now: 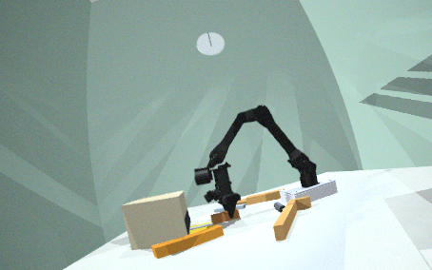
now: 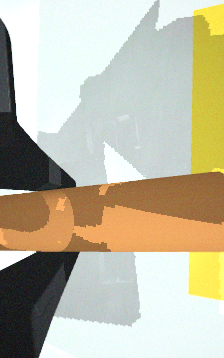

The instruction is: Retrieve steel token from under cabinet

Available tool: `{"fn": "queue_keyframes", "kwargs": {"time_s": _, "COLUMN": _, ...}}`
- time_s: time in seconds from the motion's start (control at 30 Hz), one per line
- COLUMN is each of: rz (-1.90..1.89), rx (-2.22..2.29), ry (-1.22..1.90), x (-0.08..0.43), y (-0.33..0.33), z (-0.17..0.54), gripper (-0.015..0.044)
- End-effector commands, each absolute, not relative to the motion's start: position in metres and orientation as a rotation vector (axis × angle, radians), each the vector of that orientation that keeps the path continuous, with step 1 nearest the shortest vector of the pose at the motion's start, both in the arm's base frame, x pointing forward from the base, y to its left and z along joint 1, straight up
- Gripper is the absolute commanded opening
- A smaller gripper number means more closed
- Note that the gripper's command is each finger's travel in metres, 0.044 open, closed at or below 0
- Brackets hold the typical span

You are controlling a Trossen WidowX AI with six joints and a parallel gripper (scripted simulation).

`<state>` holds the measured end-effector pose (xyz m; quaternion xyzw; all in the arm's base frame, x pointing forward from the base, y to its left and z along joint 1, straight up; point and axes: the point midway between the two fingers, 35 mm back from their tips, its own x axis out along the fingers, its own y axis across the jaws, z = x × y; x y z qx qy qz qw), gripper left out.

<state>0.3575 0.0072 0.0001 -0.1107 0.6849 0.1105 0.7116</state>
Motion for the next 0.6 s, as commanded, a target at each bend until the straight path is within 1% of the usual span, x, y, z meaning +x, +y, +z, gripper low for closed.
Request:
{"fn": "queue_keyframes", "kwargs": {"time_s": 0.0, "rz": 0.247, "rx": -0.248, "ry": 1.522, "x": 0.353, "y": 0.006, "z": -0.001, "gripper": 0.0}}
{"fn": "queue_keyframes", "kwargs": {"time_s": 0.57, "rz": 0.247, "rx": -0.248, "ry": 1.524, "x": 0.336, "y": -0.001, "z": -0.002, "gripper": 0.0}}
